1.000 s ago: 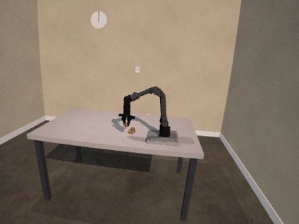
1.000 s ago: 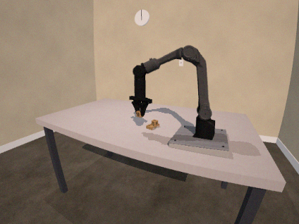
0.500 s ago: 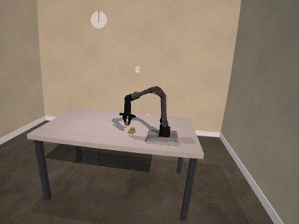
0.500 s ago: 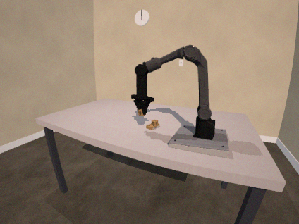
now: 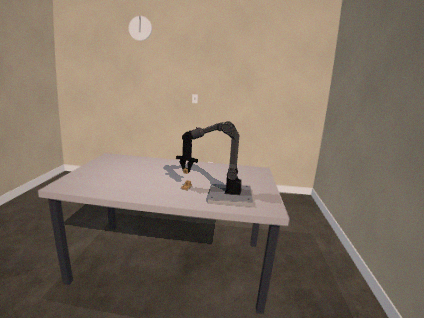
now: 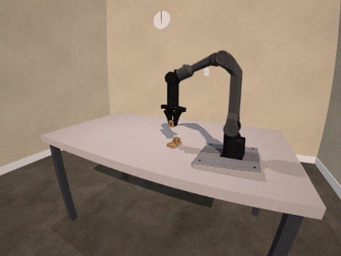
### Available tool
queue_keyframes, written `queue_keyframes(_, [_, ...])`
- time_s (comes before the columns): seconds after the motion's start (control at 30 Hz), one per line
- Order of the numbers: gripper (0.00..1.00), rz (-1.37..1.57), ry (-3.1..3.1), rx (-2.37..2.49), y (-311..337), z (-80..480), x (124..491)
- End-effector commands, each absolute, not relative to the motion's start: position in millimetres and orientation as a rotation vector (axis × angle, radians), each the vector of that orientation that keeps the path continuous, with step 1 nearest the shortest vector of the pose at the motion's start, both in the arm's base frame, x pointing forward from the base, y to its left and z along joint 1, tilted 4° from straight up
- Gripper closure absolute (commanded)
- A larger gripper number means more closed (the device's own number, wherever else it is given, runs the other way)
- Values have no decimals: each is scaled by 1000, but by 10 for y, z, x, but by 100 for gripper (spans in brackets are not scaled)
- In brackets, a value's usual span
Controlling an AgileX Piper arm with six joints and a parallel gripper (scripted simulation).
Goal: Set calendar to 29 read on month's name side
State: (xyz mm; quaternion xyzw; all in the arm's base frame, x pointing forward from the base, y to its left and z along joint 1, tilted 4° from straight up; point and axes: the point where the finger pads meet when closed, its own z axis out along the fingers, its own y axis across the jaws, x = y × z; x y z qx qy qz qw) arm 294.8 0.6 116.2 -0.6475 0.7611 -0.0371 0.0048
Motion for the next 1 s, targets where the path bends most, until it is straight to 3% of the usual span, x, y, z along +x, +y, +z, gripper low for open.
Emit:
queue_keyframes(0.0, [67, -116, 2382, -2028, 13, 1163, 2949])
queue_keyframes(0.47, [67, -112, 2385, -2030, -3, 961, 2957])
queue_keyframes(0.97, [67, -112, 2386, -2030, -43, 348, 2996])
